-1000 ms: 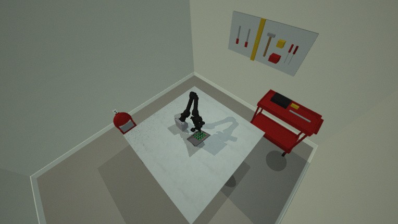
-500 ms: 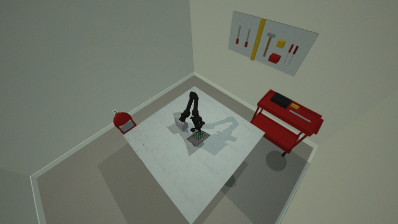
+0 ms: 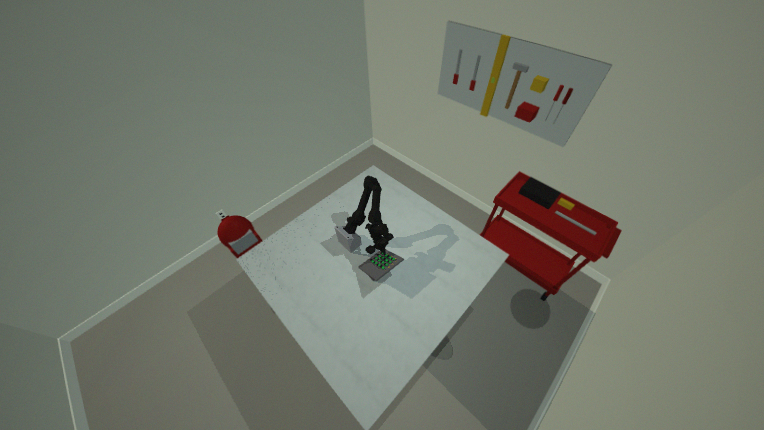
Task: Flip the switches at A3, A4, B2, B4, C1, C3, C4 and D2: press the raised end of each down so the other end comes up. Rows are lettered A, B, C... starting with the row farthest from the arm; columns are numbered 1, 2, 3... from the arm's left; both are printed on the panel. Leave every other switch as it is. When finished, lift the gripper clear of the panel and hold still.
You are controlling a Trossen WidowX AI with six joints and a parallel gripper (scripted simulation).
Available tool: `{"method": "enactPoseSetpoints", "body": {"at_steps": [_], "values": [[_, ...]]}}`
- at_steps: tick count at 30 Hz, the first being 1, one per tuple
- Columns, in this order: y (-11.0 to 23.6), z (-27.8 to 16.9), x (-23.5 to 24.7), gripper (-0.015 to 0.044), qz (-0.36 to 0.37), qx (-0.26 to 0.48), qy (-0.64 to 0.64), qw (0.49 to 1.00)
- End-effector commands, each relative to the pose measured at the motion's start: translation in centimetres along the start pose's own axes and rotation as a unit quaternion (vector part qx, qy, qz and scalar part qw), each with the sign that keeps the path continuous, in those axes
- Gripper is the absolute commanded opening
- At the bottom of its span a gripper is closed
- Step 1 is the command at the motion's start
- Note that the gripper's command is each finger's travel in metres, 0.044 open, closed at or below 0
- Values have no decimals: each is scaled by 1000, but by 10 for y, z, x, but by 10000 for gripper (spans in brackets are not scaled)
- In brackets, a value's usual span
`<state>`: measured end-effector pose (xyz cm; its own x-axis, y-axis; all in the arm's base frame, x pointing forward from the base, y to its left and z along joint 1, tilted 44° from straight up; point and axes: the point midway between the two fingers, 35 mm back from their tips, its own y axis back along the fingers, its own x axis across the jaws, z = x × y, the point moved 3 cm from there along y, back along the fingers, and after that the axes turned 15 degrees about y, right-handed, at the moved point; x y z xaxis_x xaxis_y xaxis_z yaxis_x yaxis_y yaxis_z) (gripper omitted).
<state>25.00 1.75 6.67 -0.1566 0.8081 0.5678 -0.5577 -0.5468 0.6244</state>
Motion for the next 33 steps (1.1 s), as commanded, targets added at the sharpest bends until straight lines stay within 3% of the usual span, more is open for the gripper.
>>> {"method": "enactPoseSetpoints", "body": {"at_steps": [1,30,33], "values": [[-1,-1,-1,0,-2,1,-3,1000],[-5,-1,0,0,-2,1,-3,1000],[11,2,-3,0,-3,7,1,1000]]}}
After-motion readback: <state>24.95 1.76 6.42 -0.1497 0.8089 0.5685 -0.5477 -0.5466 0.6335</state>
